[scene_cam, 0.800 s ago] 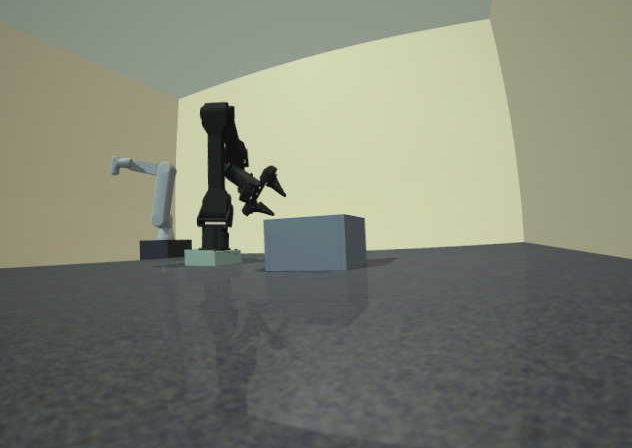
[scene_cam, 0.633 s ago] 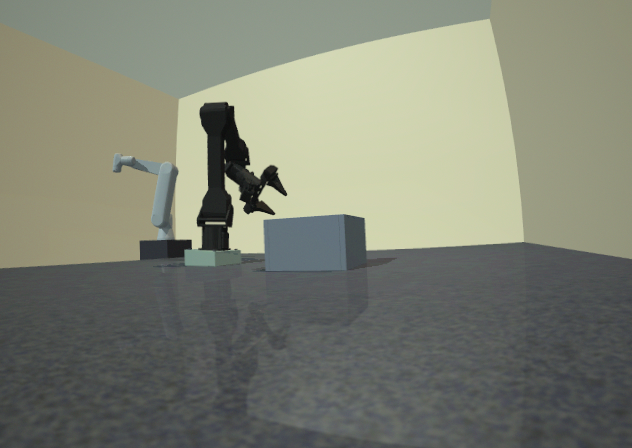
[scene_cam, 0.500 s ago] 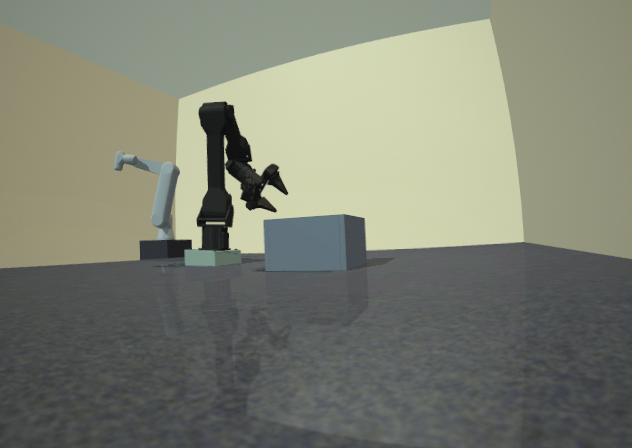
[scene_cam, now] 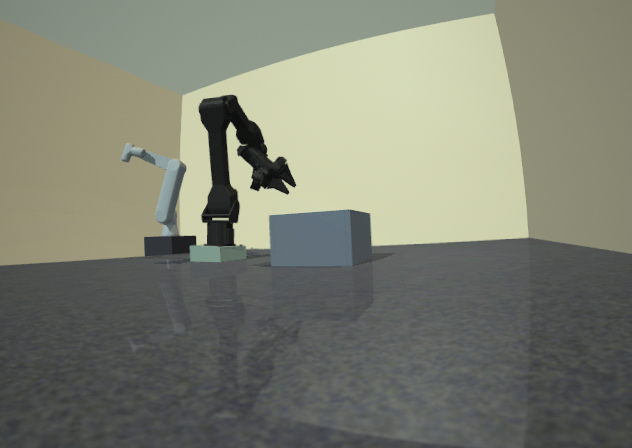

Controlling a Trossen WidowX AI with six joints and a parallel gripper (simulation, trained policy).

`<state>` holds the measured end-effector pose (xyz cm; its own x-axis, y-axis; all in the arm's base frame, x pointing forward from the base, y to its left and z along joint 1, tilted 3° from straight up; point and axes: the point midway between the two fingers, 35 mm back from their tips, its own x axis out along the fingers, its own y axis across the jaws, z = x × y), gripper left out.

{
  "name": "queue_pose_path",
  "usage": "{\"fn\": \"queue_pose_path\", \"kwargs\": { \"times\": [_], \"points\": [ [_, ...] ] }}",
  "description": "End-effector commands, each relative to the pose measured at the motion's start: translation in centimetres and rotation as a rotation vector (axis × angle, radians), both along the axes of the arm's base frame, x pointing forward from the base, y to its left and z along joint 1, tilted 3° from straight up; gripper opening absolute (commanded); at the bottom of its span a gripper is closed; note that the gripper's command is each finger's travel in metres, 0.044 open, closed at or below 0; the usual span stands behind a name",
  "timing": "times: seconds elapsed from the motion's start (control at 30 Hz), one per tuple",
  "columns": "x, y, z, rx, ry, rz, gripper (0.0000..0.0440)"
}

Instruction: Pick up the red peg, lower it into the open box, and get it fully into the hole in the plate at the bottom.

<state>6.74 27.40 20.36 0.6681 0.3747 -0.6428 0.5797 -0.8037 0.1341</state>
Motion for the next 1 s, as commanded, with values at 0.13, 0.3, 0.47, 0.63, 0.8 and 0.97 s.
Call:
{"fn": "queue_pose_path", "kwargs": {
  "times": [0.13, 0.3, 0.47, 0.63, 0.8, 0.97],
  "points": [
    [1.0, 0.4, 1.8, 0.207, 0.145, -0.149, 0.044],
    [1.8, 0.4, 2.8, 0.325, 0.227, -0.246, 0.044],
    [2.6, 0.2, 3.7, 0.439, 0.309, -0.348, 0.044],
    [3.5, -0.1, 4.5, 0.549, 0.389, -0.456, 0.044],
    [4.3, -0.5, 5.2, 0.657, 0.466, -0.568, 0.044],
    [5.2, -1.0, 5.7, 0.762, 0.541, -0.685, 0.044]
  ]
}}
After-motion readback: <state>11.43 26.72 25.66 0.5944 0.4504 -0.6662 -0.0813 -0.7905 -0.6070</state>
